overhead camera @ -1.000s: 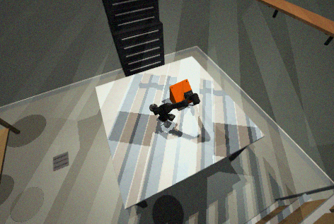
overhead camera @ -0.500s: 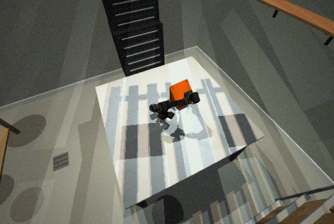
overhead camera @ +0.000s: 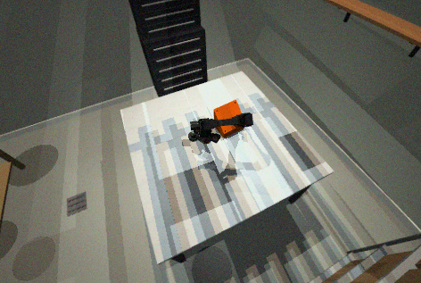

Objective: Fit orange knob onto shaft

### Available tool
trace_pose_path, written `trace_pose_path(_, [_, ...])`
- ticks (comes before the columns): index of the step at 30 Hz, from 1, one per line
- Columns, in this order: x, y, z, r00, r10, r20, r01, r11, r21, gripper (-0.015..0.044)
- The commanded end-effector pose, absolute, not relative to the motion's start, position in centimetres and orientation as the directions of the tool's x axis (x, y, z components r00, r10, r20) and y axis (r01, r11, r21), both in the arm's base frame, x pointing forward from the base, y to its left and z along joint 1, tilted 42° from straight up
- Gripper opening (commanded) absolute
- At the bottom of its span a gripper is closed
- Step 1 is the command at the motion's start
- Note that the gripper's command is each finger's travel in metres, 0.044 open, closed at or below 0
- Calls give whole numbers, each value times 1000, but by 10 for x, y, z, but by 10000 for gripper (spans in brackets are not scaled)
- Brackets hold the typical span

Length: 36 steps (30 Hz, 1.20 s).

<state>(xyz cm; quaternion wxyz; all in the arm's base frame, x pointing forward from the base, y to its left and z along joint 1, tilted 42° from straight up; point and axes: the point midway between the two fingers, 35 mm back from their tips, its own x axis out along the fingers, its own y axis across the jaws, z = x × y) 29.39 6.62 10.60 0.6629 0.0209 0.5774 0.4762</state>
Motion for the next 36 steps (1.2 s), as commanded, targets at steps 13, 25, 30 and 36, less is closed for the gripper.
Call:
trace_pose_path(13, [289, 55, 124, -32, 566, -824, -620, 635, 461, 0])
trace_pose_path(25, [282, 43, 147, 123, 387, -914, -608, 757, 239, 0])
trace_pose_path(30, [279, 37, 157, 191, 297, -935, -589, 797, 133, 0])
trace_pose_path(36, [275, 29, 170, 279, 174, -944, -552, 834, -10, 0])
